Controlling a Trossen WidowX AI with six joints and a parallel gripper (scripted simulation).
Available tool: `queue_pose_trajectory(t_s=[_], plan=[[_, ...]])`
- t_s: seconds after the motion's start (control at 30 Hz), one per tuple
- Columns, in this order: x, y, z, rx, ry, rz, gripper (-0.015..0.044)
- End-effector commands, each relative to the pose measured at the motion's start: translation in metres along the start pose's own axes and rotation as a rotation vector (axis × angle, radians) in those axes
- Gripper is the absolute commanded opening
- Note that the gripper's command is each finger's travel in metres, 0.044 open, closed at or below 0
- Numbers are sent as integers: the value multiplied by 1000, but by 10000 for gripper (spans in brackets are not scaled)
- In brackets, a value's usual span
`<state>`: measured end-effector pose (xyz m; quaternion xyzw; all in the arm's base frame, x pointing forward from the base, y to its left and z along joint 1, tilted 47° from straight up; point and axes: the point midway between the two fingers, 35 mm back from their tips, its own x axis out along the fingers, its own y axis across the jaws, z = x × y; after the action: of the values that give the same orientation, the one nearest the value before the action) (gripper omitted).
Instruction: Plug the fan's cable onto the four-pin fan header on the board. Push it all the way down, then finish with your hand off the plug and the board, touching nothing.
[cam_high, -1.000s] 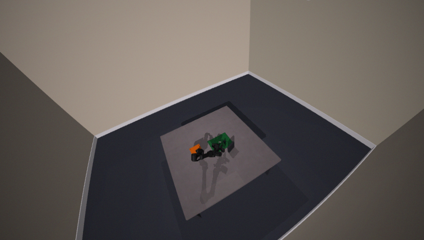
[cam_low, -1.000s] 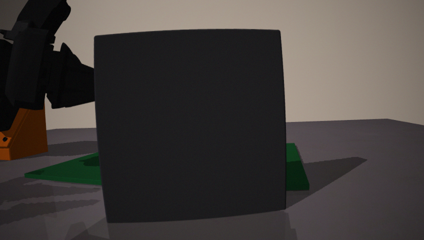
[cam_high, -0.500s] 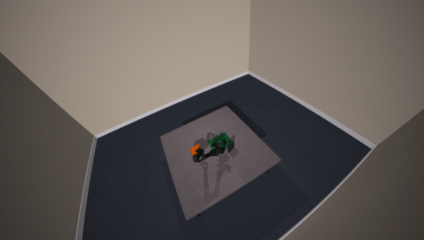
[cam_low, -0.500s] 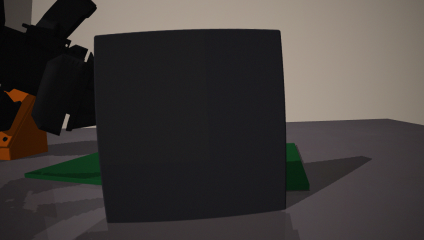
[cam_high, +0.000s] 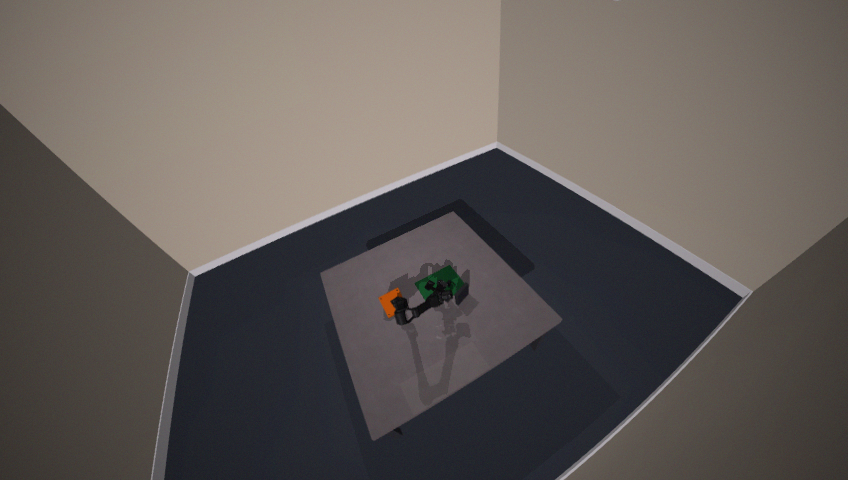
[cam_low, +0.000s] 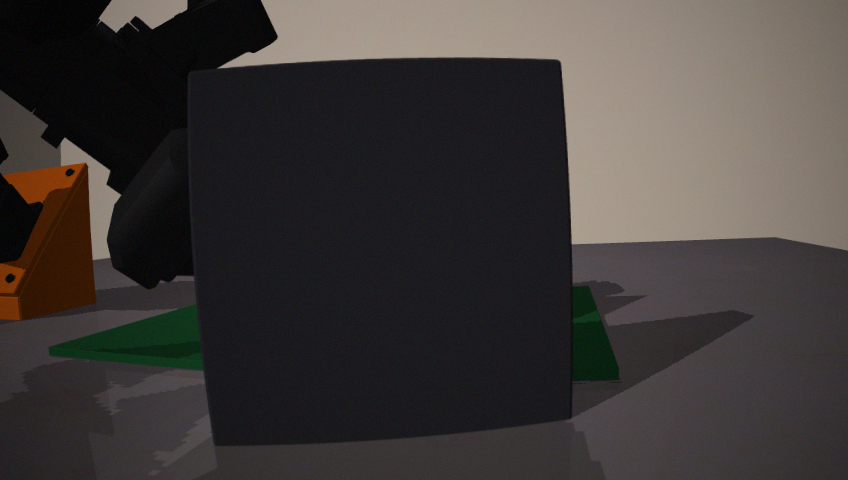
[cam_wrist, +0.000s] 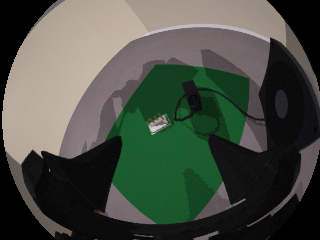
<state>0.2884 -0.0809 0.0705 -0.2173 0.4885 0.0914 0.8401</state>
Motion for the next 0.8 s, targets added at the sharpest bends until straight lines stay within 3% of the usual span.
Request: queue_pose_trajectory(t_s=[0.0, 0.77], plan=[[2, 1, 2, 40, 105, 3, 440], [-6, 7, 12, 88, 564, -135, 440]])
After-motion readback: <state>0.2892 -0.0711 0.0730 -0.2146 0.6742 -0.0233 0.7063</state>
